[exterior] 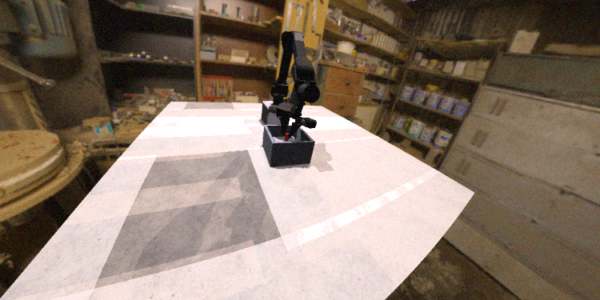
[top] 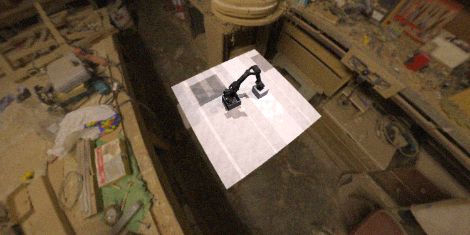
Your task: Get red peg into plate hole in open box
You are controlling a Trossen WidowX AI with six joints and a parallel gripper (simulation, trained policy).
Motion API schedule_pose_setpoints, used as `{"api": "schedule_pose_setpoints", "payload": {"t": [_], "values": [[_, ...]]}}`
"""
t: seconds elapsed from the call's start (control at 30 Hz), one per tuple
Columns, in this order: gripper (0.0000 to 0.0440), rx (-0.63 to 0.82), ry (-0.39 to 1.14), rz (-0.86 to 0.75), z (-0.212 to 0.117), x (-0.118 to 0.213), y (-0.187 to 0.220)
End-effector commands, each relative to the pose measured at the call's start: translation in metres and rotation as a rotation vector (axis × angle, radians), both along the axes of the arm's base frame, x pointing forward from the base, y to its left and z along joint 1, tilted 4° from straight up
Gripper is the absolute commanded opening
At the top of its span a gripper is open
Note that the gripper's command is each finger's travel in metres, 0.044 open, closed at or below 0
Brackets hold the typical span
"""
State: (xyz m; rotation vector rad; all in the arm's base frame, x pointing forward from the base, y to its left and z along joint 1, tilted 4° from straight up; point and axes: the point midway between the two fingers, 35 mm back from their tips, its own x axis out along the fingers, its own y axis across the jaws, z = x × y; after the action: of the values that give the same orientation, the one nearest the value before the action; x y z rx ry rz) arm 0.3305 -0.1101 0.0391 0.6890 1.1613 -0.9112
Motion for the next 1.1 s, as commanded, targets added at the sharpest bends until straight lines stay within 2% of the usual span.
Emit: {"api": "schedule_pose_setpoints", "payload": {"t": [0.0,0.13,0.43,1.07], "values": [[0.0184,0.001,0.018,0.022,-0.006,0.006,-0.004],[0.0281,-0.010,0.017,0.039,-0.005,0.017,-0.011],[0.0440,-0.046,0.006,0.070,0.002,0.038,-0.028],[0.0440,-0.137,-0.092,0.047,0.028,0.069,-0.065]]}}
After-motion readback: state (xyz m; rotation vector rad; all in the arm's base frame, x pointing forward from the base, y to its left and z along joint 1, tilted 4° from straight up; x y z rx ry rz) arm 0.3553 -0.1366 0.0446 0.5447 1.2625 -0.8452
